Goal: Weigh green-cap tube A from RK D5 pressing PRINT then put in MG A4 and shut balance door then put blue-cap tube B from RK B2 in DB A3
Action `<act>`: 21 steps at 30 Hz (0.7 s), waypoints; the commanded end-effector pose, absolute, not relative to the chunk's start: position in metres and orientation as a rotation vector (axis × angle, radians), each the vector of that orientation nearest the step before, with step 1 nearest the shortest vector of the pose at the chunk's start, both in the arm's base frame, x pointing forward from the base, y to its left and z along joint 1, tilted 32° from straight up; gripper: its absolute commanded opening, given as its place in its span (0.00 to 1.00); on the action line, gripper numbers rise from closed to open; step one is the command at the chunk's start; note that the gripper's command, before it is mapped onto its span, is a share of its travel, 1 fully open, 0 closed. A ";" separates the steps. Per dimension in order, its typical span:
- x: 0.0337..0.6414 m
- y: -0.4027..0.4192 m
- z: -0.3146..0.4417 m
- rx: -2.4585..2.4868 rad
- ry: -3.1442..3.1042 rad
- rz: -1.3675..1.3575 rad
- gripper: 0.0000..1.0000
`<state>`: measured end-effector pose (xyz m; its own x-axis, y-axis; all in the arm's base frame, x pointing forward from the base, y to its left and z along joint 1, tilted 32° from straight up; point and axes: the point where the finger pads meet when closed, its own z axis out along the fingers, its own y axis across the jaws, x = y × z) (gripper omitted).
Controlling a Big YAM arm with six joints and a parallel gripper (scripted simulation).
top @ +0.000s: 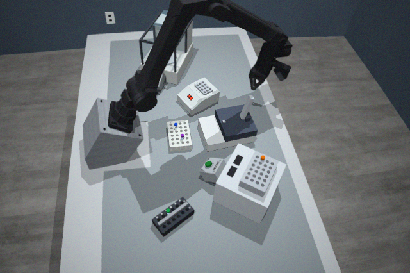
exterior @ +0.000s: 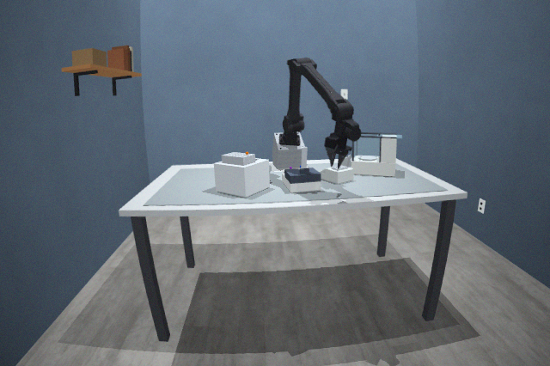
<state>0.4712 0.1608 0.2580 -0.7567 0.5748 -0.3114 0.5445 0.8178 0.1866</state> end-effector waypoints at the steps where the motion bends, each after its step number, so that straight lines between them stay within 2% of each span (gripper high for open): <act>1: 0.471 0.193 0.273 0.879 2.618 0.146 0.30; 21: 0.402 0.303 0.268 0.823 2.626 0.131 0.30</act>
<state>0.3961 0.2889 0.2496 -0.7857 0.5252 -0.3270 0.5021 0.8501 0.1589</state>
